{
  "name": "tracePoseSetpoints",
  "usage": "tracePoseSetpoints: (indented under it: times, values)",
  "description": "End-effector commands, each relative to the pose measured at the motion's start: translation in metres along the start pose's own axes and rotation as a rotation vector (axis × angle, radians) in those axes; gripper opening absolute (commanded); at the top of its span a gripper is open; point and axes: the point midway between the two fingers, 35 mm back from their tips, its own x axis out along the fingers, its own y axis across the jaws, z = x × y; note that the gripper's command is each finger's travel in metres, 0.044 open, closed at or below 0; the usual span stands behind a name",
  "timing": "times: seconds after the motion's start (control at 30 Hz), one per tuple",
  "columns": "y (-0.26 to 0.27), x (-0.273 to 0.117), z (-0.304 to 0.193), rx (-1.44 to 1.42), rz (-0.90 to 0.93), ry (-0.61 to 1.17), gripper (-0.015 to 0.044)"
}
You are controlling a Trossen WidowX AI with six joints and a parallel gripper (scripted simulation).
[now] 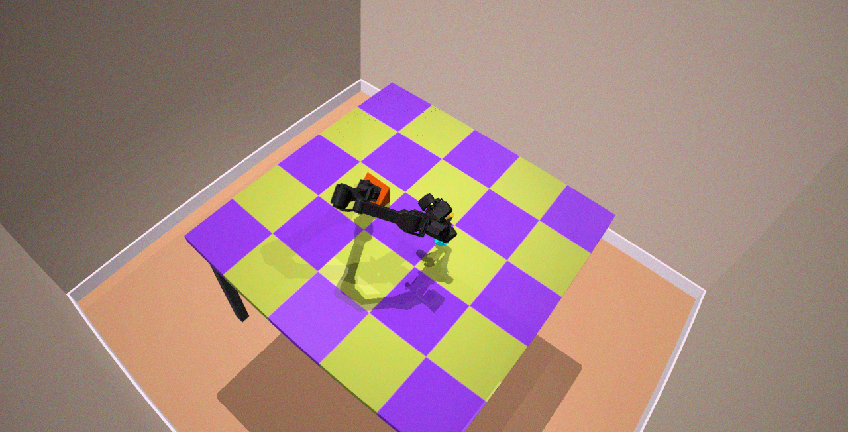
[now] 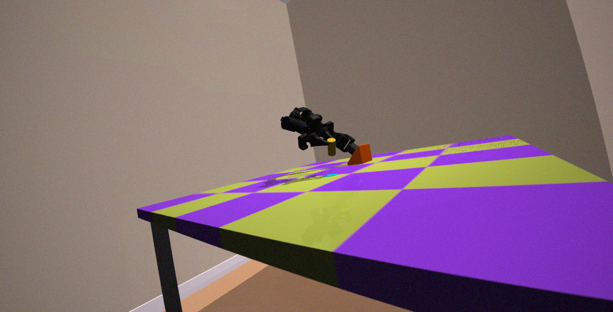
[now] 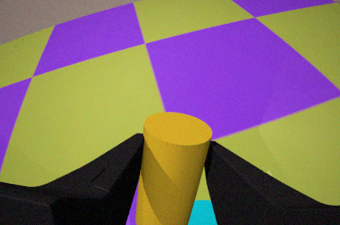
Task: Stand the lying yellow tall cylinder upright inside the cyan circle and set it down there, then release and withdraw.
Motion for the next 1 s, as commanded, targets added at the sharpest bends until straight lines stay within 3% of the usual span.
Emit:
tracePoseSetpoints:
  times: [0.0, 0.97]
  values:
    - [0.0, -0.005, 0.002, -0.013, -0.012, -0.035, 0.0105]
    - [-0.002, -0.017, 0.003, -0.092, -0.067, -0.241, 0.0105]
